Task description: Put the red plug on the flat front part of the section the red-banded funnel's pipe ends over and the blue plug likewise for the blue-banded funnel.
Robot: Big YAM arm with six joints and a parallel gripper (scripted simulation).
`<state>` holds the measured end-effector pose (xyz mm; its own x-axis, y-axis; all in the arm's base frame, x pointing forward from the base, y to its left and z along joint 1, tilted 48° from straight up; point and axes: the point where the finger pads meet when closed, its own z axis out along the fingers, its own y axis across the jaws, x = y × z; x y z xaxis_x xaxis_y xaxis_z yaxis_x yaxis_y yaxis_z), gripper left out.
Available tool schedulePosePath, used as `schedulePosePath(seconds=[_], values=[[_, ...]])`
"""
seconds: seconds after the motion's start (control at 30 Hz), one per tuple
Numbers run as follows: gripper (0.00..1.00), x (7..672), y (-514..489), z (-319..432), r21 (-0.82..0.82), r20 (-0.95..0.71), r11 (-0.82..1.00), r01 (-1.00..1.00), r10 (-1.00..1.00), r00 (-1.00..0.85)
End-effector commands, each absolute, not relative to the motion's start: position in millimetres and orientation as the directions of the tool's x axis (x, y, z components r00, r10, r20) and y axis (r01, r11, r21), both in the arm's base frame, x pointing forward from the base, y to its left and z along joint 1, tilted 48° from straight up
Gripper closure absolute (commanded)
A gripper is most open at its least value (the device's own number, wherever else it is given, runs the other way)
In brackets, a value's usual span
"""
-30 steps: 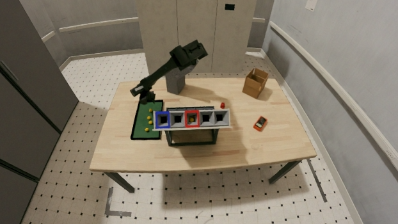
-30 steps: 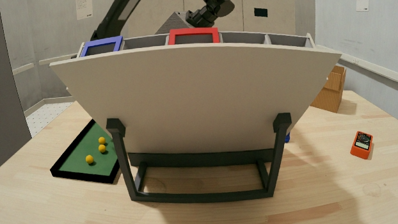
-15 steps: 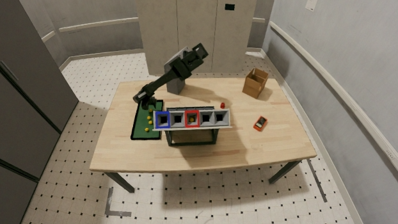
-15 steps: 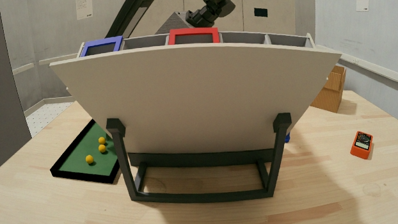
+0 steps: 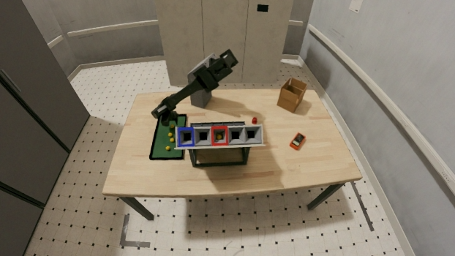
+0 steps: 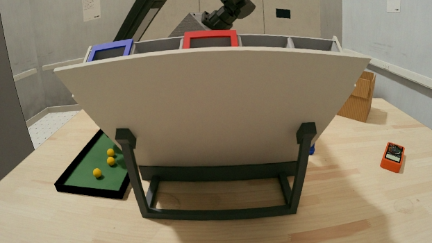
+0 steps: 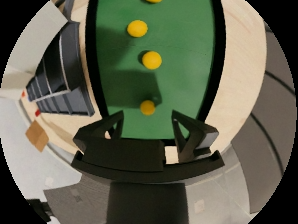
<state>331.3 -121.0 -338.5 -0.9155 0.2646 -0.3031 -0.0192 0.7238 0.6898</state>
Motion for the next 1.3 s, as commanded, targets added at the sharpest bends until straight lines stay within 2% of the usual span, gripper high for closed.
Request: schedulePosePath(seconds=[0.0,1.27], values=[[0.2,338.7,-117.3,-346.2,0.69,-0.305,0.724,-0.018,0.268,-0.914],[0.2,340.3,-99.1,-356.8,0.675,-0.325,0.737,-0.027,0.265,-0.908]])
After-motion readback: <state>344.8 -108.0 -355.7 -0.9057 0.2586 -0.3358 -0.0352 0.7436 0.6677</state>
